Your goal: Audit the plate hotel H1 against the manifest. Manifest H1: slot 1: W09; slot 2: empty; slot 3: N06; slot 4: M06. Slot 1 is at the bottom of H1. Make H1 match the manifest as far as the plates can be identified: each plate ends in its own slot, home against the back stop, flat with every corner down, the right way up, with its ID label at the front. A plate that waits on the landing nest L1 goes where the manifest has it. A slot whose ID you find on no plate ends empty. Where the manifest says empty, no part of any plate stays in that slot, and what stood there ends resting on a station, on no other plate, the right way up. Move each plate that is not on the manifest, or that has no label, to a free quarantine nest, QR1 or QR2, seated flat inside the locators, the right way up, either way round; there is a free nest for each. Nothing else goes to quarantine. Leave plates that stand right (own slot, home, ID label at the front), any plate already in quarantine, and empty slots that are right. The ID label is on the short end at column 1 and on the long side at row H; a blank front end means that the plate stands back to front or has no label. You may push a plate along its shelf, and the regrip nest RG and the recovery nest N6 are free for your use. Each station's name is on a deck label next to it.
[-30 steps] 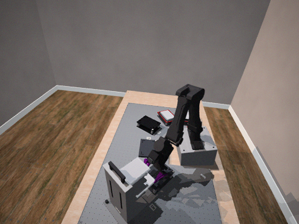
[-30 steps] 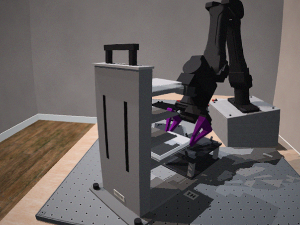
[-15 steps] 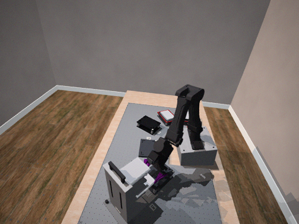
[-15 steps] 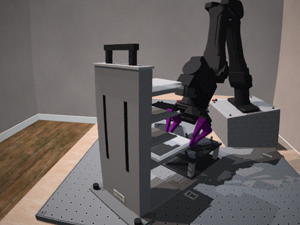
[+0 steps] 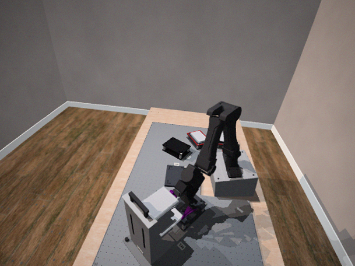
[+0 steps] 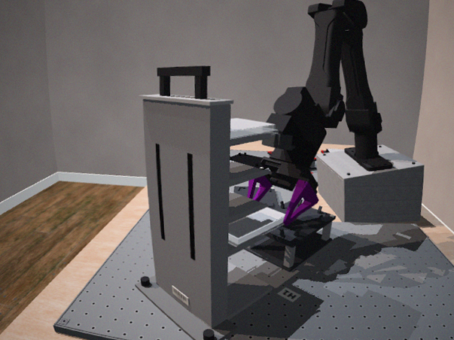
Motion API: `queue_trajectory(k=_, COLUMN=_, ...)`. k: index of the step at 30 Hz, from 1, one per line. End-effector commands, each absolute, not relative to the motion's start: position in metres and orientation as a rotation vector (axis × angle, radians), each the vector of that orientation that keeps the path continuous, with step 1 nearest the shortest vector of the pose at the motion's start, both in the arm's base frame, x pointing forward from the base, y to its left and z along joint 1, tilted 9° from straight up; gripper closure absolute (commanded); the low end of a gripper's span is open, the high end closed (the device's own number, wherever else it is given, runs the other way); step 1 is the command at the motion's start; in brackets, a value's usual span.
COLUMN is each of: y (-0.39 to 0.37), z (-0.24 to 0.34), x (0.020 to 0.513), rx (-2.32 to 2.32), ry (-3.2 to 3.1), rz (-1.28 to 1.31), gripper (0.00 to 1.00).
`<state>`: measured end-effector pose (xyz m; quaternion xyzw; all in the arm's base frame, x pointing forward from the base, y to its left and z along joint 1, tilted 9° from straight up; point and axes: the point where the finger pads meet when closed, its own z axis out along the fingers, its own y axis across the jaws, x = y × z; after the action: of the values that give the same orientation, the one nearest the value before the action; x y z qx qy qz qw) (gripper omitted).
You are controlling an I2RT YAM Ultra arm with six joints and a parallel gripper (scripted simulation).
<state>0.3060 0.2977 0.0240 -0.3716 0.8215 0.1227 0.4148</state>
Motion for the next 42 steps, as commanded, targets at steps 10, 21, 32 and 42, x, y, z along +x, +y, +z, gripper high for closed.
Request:
queue_trajectory(k=10, y=0.3064, z=0.0299, x=0.3145, rx=-0.924, ry=2.039, rz=0.318, gripper=0.14)
queue_trajectory(k=21, y=0.3106, z=0.0275, x=0.3190, rx=-0.924, ry=2.039, rz=0.318, gripper=0.14)
queue_trajectory(k=32, y=0.3121, z=0.0267, x=0.3205, rx=-0.924, ry=2.039, rz=0.318, gripper=0.14)
queue_trajectory(k=42, y=0.3120, z=0.0267, x=0.3205, rx=-0.924, ry=2.039, rz=0.318, gripper=0.14)
